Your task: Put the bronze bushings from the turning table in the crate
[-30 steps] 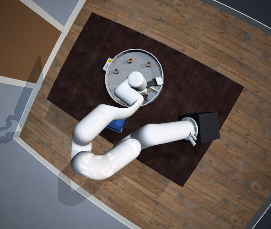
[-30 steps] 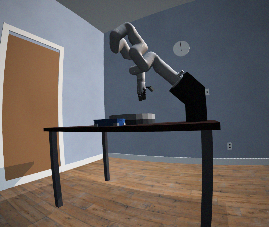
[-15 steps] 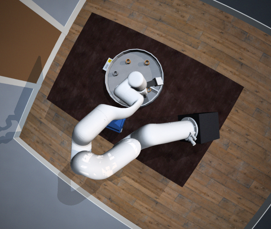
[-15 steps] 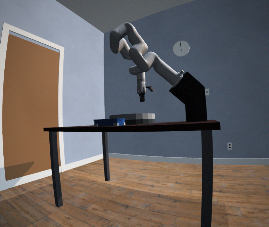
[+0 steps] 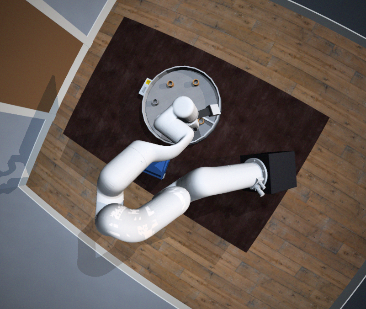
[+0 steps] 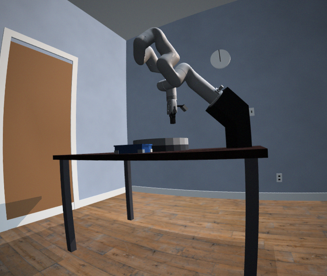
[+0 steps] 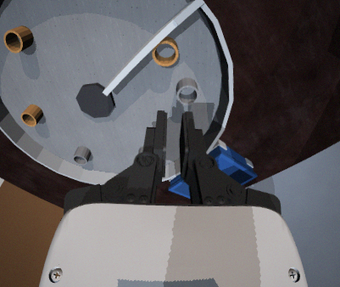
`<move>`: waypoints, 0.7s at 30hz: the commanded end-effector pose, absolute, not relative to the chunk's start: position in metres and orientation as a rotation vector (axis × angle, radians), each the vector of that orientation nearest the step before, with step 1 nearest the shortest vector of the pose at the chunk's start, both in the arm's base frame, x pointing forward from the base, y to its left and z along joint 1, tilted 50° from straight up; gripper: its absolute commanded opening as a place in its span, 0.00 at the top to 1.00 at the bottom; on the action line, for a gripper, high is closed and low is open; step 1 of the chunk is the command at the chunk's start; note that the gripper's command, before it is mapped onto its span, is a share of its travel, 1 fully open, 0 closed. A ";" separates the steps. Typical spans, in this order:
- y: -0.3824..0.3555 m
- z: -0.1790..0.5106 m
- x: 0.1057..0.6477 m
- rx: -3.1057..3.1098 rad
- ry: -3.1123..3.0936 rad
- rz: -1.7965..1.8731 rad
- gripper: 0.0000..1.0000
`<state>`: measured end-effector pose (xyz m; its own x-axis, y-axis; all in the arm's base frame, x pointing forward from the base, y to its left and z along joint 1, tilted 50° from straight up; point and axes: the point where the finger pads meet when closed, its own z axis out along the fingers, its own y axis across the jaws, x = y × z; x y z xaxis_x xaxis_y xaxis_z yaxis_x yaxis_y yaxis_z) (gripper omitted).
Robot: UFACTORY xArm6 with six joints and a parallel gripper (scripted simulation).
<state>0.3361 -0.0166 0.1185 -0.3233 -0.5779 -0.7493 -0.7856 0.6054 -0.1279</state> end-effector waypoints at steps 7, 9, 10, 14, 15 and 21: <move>-0.017 0.119 0.337 -1.075 2.033 0.328 0.88; -0.017 0.119 0.337 -1.075 2.033 0.328 0.88; -0.017 0.119 0.337 -1.075 2.033 0.328 0.88; -0.017 0.119 0.337 -1.075 2.033 0.328 0.87; -0.017 0.119 0.337 -1.075 2.033 0.328 0.87; -0.017 0.119 0.337 -1.075 2.033 0.328 0.87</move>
<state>0.3361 -0.0166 0.1185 -0.3233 -0.5779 -0.7493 -0.7856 0.6054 -0.1279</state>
